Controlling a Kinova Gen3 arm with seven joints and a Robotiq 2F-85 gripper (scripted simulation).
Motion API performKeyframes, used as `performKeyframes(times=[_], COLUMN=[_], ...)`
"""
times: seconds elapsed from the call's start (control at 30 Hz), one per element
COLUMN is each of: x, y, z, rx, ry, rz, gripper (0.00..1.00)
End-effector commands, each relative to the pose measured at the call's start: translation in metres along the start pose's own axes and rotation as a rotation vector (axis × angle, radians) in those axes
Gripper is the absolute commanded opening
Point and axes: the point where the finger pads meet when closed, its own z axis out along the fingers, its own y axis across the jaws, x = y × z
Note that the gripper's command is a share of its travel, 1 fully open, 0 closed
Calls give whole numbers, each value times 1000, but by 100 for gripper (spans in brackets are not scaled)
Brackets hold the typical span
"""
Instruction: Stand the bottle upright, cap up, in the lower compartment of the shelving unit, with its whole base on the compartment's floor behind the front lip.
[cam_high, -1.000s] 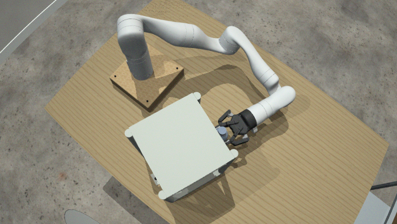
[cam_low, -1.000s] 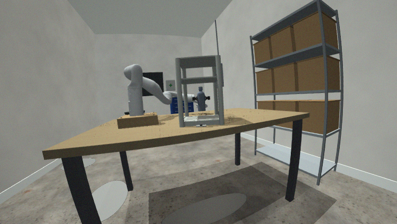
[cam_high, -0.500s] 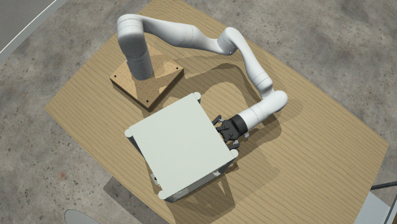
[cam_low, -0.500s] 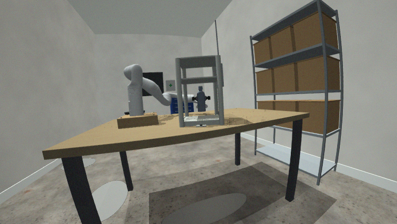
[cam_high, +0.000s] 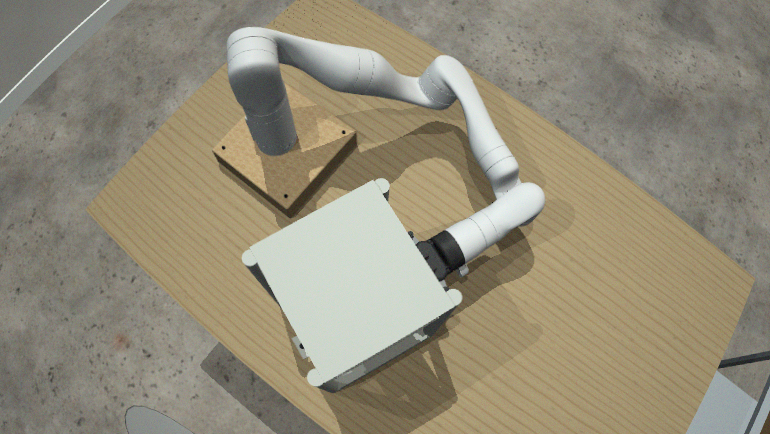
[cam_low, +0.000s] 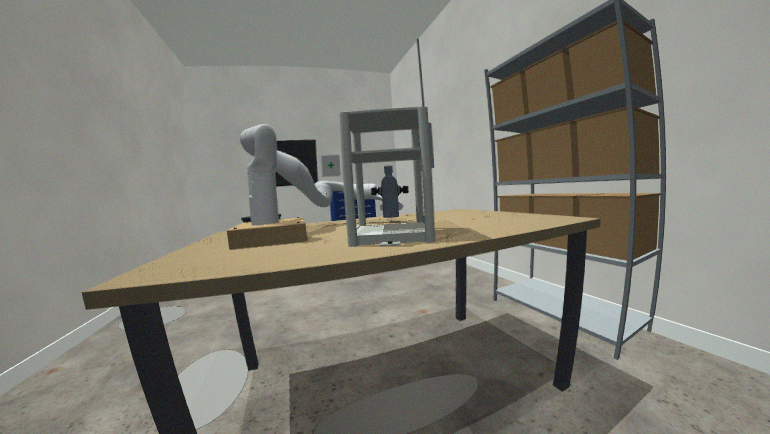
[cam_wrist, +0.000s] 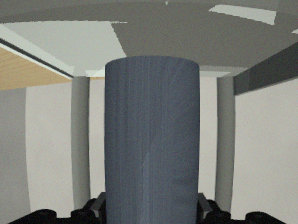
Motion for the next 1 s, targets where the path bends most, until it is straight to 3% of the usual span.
performKeyframes(times=[0.0,0.27,0.97], x=[-1,-1,-1], y=[-1,-2,-2], z=[6,16,19], rx=[5,5,5], ry=[-2,-2,-2], rz=[3,3,3], gripper=[0,0,0])
